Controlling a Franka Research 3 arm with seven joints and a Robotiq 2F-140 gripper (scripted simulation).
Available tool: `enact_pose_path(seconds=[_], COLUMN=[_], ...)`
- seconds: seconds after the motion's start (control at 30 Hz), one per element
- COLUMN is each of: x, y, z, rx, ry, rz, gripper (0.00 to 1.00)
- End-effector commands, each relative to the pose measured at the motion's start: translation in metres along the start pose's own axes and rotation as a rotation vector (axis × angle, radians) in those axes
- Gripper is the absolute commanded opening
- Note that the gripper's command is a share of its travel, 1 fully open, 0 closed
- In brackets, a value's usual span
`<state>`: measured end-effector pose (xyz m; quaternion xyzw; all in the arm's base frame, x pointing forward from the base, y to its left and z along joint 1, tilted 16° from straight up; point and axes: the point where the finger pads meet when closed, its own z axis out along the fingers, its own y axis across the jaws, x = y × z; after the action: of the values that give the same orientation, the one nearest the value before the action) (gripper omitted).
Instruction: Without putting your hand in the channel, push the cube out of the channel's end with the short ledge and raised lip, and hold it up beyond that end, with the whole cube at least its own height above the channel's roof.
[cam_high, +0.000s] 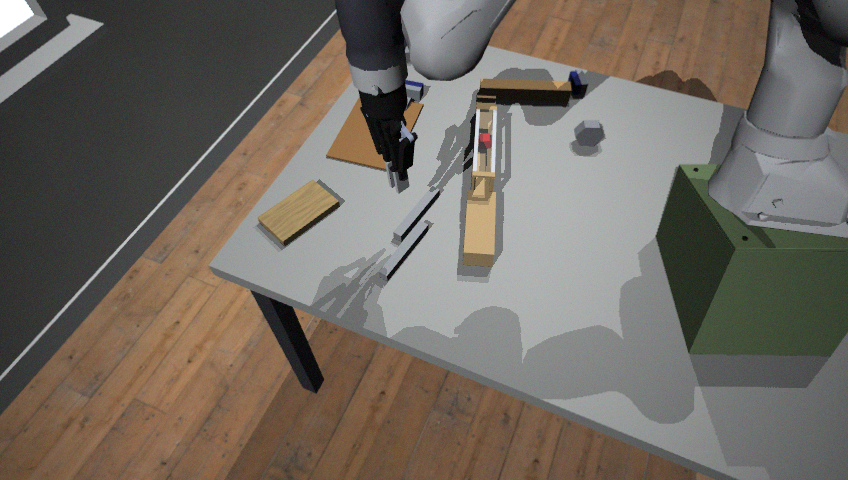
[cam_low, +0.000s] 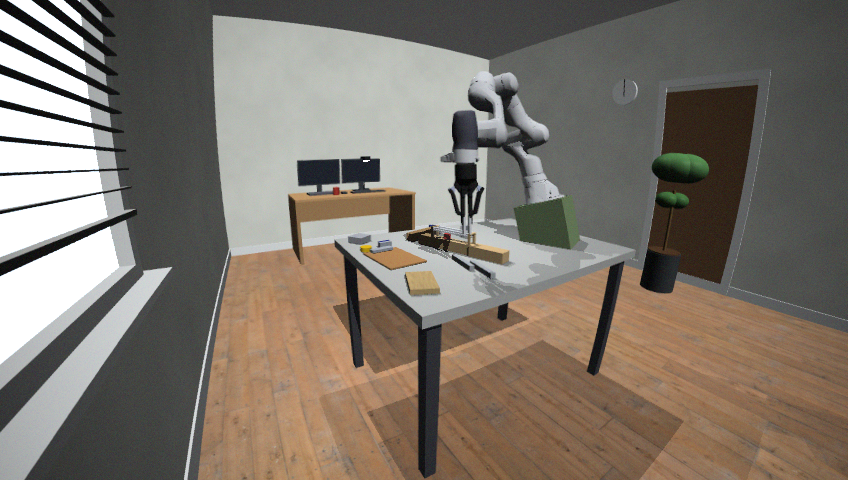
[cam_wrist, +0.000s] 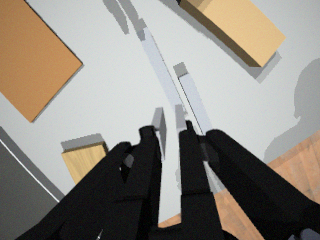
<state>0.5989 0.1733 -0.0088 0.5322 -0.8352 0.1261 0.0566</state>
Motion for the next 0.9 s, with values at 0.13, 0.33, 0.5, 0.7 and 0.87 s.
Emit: enact_pose_path(seconds=[0.13, 0.33, 0.5, 0.7, 0.87], x=[-0.037, -0.037, -0.037, -0.037, -0.037], y=[0.055, 0.055, 0.055, 0.055, 0.055], z=[0.016, 0.016, 0.016, 0.016, 0.016], rx=[0.068, 0.068, 0.068, 0.068, 0.068], ry=[-0.032, -0.032, -0.032, -0.032, -0.032], rz=[-0.274, -0.274, -0.274, -0.274, -0.274], gripper=[0.0, 0.0, 0.0, 0.0, 0.0])
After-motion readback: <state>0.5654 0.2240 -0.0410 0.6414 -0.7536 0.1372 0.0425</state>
